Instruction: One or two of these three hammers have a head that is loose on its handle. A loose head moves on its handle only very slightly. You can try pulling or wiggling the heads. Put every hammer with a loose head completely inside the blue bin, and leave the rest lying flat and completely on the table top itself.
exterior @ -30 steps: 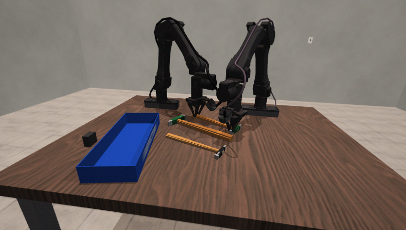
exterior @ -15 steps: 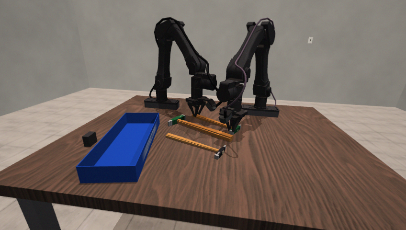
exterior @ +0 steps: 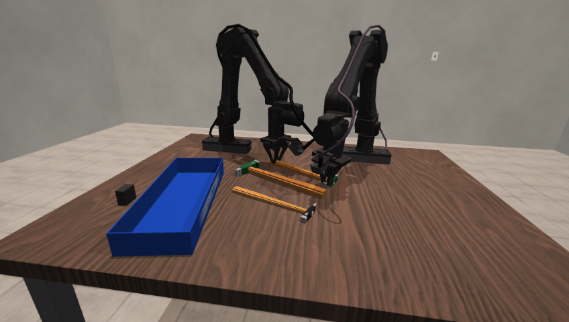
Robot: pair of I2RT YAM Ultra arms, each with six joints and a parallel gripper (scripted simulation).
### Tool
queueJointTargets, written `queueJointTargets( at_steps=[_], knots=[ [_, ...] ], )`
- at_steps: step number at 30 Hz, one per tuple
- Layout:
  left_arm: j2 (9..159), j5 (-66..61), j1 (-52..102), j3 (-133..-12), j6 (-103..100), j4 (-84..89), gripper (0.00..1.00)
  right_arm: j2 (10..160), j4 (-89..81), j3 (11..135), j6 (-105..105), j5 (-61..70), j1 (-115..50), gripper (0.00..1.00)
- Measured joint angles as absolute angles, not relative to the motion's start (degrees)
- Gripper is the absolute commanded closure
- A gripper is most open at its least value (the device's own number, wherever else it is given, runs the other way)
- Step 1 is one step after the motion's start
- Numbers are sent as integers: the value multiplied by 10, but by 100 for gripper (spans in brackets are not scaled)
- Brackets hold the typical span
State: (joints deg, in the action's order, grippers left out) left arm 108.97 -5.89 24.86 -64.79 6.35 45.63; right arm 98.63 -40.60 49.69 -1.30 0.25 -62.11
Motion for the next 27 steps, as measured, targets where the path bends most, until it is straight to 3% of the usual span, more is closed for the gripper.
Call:
queueJointTargets(
  at_steps=[16, 19, 27],
  knots=[
    [1090, -61, 248, -648, 59, 456, 89, 986, -406, 497, -13, 2, -621, 80],
    [1090, -60, 248, -648, 59, 456, 61, 986, -406, 497, -13, 2, -621, 80],
    [1087, -60, 248, -648, 60, 460, 59, 986, -406, 497, -13, 2, -621, 80]
  ],
)
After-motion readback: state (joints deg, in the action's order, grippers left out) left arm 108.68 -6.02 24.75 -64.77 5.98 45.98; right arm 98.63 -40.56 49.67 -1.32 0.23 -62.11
